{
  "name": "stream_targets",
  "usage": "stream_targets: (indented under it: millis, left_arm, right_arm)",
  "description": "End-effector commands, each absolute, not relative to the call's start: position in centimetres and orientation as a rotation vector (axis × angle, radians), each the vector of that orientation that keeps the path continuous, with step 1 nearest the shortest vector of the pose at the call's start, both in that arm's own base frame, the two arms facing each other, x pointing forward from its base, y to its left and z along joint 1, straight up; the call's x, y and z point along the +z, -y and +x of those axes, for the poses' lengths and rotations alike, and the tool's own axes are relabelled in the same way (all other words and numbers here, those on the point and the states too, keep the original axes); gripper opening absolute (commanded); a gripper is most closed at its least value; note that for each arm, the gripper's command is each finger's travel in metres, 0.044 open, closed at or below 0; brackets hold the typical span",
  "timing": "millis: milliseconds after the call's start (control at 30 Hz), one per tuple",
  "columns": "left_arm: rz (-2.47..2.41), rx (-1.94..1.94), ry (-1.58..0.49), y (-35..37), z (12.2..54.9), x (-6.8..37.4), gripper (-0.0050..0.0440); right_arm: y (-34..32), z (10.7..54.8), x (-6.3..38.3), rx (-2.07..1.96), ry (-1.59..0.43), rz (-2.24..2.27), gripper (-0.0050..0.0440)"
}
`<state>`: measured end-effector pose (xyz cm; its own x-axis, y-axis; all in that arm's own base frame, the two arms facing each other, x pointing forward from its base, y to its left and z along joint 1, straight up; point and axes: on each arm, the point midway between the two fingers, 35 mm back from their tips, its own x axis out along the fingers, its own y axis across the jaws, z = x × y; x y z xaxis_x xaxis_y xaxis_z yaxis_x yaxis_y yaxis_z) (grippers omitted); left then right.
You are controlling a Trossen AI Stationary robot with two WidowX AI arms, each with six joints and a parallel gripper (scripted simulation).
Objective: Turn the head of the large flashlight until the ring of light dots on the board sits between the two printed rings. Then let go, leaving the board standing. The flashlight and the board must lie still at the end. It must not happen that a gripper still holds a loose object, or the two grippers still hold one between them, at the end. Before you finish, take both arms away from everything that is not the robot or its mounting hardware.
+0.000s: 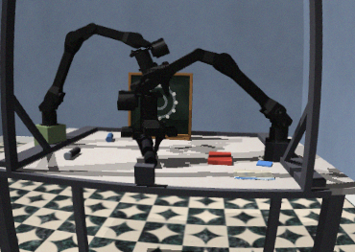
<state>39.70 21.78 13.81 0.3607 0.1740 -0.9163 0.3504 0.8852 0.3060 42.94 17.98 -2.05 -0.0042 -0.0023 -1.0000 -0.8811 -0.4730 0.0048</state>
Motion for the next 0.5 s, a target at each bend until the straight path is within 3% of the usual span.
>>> stream_targets:
  millis: [0,467]
  left_arm:
    - [0.534,-0.243,-1.287,-21.9,40.1,12.1,0.0374]
    - [0.556,-0.745,-1.511,-21.0,38.9,4.5,0.0374]
  right_arm:
    - [-18.3,43.6,-0.3,1.534,-0.900,-1.572,0.0130]
    - [-18.3,43.6,-0.3,1.534,-0.900,-1.572,0.0130]
